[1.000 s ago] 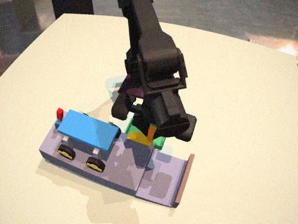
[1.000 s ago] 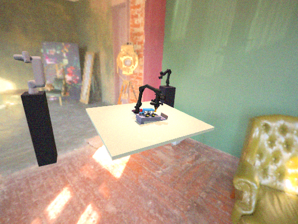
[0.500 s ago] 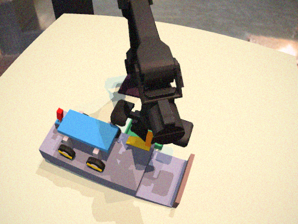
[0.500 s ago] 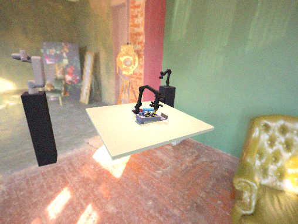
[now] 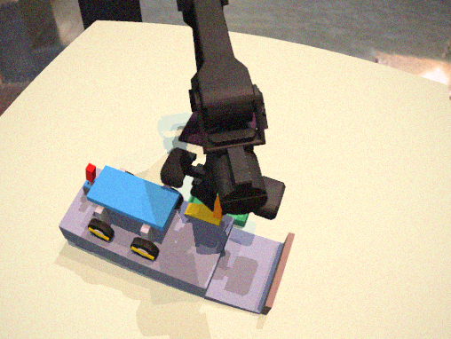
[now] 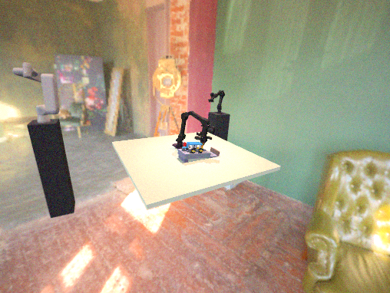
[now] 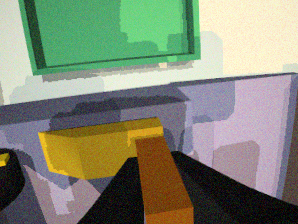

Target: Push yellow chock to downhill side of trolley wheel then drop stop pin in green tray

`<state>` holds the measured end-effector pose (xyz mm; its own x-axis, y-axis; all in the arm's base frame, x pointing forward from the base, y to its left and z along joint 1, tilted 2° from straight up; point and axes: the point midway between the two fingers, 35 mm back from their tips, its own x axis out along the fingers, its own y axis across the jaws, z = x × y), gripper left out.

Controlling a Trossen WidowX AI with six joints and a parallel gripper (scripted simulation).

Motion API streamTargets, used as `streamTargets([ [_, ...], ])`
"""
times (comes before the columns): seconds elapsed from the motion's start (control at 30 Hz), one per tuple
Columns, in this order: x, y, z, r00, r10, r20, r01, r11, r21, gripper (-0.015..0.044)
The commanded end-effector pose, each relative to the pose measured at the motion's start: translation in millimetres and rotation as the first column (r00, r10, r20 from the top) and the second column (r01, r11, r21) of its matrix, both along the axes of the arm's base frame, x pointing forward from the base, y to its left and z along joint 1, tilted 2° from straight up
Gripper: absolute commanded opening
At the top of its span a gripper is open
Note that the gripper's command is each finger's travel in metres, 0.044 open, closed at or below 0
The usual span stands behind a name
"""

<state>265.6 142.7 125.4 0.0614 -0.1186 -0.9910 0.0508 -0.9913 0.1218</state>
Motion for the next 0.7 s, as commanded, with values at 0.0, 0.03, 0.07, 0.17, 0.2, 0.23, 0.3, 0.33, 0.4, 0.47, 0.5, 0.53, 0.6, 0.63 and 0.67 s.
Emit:
streamTargets([
  [0.0,0.4,-4.9,0.9,1.0,0.003,0.005,-0.003,1.0,-0.004,0.0],
  [0.03,0.3,-5.8,1.0,1.0,0.003,0.005,-0.003,1.0,-0.004,0.0],
  [0.07,0.3,-6.7,1.1,1.0,0.003,0.005,-0.003,1.0,-0.004,0.0],
  [0.17,0.3,-9.3,1.5,1.0,0.003,0.005,-0.003,1.0,-0.004,0.0],
  [0.2,0.2,-10.2,1.6,1.0,0.003,0.005,-0.003,1.0,-0.004,0.0],
  [0.23,0.2,-11.1,1.7,1.0,0.003,0.005,-0.003,1.0,-0.004,0.0],
  [0.3,0.2,-12.9,2.0,1.0,0.003,0.005,-0.003,1.0,-0.004,0.0],
  [0.33,0.2,-13.7,2.1,1.0,0.003,0.005,-0.003,1.0,-0.004,0.0],
  [0.4,0.2,-15.5,2.3,1.0,0.003,0.005,-0.003,1.0,-0.005,0.0],
  [0.47,0.1,-17.3,2.6,1.0,0.003,0.005,-0.003,1.0,-0.005,0.0],
  [0.5,0.1,-18.2,2.7,1.0,0.003,0.005,-0.003,1.0,-0.005,0.0],
  [0.53,0.1,-19.1,2.8,1.0,0.003,0.005,-0.003,1.0,-0.005,0.0],
  [0.6,0.1,-20.8,3.0,1.0,0.003,0.005,-0.003,1.0,-0.005,0.0],
  [0.63,0.1,-21.7,3.2,1.0,0.003,0.005,-0.003,1.0,-0.005,0.0],
  [0.67,0.1,-22.6,3.3,1.0,0.003,0.005,-0.003,1.0,-0.005,0.0],
])
